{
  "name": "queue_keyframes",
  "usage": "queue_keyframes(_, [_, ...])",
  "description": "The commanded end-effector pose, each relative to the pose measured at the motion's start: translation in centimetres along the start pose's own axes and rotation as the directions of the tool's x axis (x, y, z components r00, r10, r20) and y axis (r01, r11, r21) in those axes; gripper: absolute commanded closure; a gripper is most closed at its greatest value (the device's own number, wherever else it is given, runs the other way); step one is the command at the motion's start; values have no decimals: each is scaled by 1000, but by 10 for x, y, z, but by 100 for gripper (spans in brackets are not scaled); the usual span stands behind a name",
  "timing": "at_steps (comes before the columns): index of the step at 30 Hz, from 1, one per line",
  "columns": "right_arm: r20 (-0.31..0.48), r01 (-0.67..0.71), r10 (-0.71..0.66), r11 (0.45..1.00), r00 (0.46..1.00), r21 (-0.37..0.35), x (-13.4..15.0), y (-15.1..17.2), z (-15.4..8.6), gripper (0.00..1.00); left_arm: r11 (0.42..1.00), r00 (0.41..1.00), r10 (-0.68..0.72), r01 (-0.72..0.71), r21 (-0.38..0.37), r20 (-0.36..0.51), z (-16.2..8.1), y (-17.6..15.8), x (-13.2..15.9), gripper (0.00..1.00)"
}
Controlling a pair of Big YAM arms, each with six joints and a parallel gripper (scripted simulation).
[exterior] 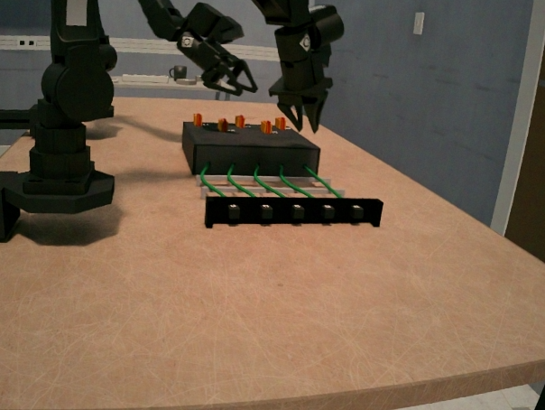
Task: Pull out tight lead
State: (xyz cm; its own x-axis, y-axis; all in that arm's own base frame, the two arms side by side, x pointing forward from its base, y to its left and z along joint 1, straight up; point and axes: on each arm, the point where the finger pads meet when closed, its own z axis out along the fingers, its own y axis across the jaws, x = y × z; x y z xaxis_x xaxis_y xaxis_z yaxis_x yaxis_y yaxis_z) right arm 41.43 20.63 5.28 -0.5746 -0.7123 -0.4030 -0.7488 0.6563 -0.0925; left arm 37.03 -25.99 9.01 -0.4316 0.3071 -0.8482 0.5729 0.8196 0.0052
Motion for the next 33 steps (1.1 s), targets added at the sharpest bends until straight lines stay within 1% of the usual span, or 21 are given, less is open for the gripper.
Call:
queue_keyframes(1, [-24,194,-195,981,981,-28,-21,-10,1,68,1000,998,-13,12,-21,-54,24,12,-12,0])
queue_keyframes(3, [-67,283,-288,956,955,-73,-18,-16,15,68,997,992,-49,41,-69,-120,35,39,-10,0])
queue_keyframes(6, [-114,383,-397,915,911,-127,-15,-19,31,68,990,977,-97,74,-122,-192,45,71,-6,0])
queue_keyframes(8, [-138,444,-467,880,873,-167,-14,-21,42,68,984,964,-129,94,-154,-233,49,91,-3,0])
queue_keyframes(12, [-168,564,-609,787,775,-251,-16,-14,63,68,969,935,-190,130,-210,-300,54,126,4,0])
queue_keyframes(14, [-183,596,-652,752,736,-282,-15,-16,71,68,963,922,-214,143,-231,-322,55,139,6,0])
queue_keyframes(16, [-183,596,-652,752,736,-282,-15,-16,71,68,963,922,-214,143,-231,-322,55,139,6,0])
queue_keyframes(17, [-193,613,-676,730,711,-302,-14,-17,77,68,959,915,-226,149,-240,-334,56,145,7,0])
queue_keyframes(19, [-206,629,-701,708,683,-323,-14,-19,84,68,955,909,-239,156,-251,-343,56,153,8,0])
queue_keyframes(22, [-223,631,-712,696,665,-341,-10,-19,92,68,958,909,-232,151,-244,-346,59,149,8,0])
queue_keyframes(24, [-236,617,-698,711,676,-338,-10,-20,93,68,958,909,-232,152,-244,-346,59,149,8,0])
queue_keyframes(26, [-239,608,-690,719,684,-335,-8,-23,93,68,958,909,-232,152,-244,-346,59,149,8,0])
queue_keyframes(28, [-233,614,-688,722,687,-319,-14,-26,86,68,958,909,-232,152,-244,-346,59,149,8,0])
queue_keyframes(33, [-233,614,-688,722,687,-319,-14,-26,86,68,958,909,-232,152,-244,-346,59,149,8,0])
